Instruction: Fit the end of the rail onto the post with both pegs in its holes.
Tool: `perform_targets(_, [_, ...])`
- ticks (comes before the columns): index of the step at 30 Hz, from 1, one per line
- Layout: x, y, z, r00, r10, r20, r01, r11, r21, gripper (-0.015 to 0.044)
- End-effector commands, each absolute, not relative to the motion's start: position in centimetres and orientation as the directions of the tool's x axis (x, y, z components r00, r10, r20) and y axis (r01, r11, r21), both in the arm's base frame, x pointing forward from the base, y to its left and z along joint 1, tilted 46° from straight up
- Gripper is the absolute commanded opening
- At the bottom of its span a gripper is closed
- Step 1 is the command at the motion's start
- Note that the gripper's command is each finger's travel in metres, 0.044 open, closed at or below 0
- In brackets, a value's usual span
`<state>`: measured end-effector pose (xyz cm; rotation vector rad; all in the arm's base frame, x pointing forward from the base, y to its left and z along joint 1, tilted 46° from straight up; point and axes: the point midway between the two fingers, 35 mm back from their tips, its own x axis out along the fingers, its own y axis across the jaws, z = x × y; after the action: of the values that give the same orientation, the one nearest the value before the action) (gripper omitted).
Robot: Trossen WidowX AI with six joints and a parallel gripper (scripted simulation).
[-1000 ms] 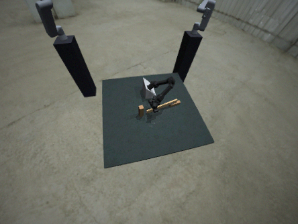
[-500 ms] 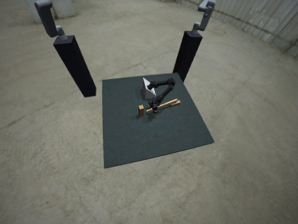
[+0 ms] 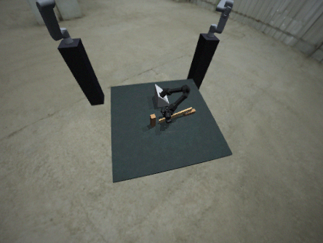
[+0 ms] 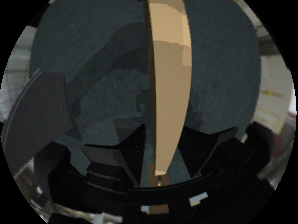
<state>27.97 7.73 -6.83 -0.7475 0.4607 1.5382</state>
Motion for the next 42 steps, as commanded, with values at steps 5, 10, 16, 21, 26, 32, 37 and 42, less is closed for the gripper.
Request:
perform_targets(5, [28.01, 7.78, -6.79, 0.017, 0.723, -0.691, -0.983, -0.114, -0.143, 0.0053])
perform_targets(10, [28.01, 7.78, -6.79, 0.017, 0.723, -0.691, -0.983, -0.114, -0.143, 0.0])
perform_targets(16, [28.01, 7.78, -6.79, 0.017, 0.723, -0.691, -0.983, -0.114, -0.143, 0.0])
perform_targets(21, [28.01, 7.78, -6.79, 0.017, 0.723, -0.691, -0.983, -0.114, -0.143, 0.0])
perform_targets(26, [27.99, 7.55, -6.69, 0.017, 0.723, -0.691, -0.983, -0.114, -0.143, 0.0])
perform_targets(32, [28.03, 7.34, -6.48, 0.017, 0.722, -0.691, -0.983, -0.114, -0.143, 0.0])
perform_targets(37, [28.08, 7.16, -6.29, 0.017, 0.722, -0.691, -0.983, -0.114, -0.143, 0.0])
perform_targets(42, [28.13, 6.98, -6.11, 0.017, 0.722, -0.691, -0.983, -0.114, -0.143, 0.0])
